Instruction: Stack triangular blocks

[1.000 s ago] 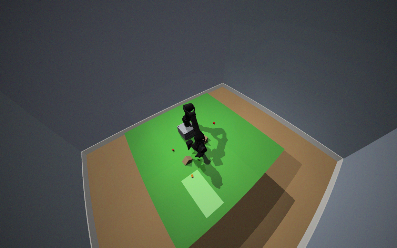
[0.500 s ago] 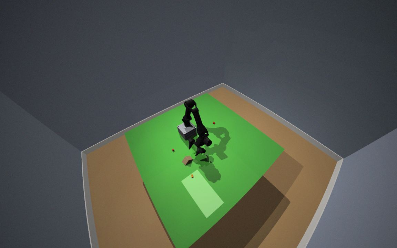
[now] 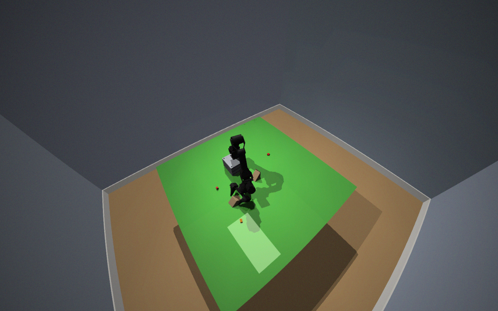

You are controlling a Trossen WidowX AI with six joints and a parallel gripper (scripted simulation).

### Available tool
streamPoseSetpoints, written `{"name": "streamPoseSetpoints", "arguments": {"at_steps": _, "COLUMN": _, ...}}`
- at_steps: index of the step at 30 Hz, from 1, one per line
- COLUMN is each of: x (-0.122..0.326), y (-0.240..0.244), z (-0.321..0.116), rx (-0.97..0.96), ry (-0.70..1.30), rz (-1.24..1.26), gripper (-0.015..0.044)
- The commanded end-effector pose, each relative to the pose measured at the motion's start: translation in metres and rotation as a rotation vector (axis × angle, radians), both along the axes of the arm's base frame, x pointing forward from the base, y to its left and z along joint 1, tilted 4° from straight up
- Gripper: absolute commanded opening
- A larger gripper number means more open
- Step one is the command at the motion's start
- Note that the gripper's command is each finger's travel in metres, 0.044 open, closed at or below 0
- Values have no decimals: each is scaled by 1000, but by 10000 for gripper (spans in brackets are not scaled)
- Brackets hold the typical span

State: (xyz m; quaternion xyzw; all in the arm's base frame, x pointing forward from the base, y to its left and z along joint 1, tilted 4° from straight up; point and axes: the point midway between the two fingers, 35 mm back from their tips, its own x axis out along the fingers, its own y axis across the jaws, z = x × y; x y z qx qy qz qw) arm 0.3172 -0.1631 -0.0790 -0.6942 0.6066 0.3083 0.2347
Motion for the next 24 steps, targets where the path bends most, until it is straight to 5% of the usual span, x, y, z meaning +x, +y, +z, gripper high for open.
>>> {"name": "streamPoseSetpoints", "arguments": {"at_steps": 1, "x": 3, "y": 0, "z": -1, "rx": 1, "ry": -7, "rz": 12, "gripper": 440}}
{"name": "streamPoseSetpoints", "arguments": {"at_steps": 5, "x": 3, "y": 0, "z": -1, "rx": 1, "ry": -7, "rz": 12, "gripper": 440}}
{"name": "streamPoseSetpoints", "arguments": {"at_steps": 12, "x": 3, "y": 0, "z": 0, "rx": -2, "ry": -9, "rz": 9, "gripper": 256}}
{"name": "streamPoseSetpoints", "arguments": {"at_steps": 20, "x": 3, "y": 0, "z": 0, "rx": -2, "ry": -9, "rz": 9, "gripper": 203}}
{"name": "streamPoseSetpoints", "arguments": {"at_steps": 24, "x": 3, "y": 0, "z": 1, "rx": -2, "ry": -9, "rz": 9, "gripper": 98}}
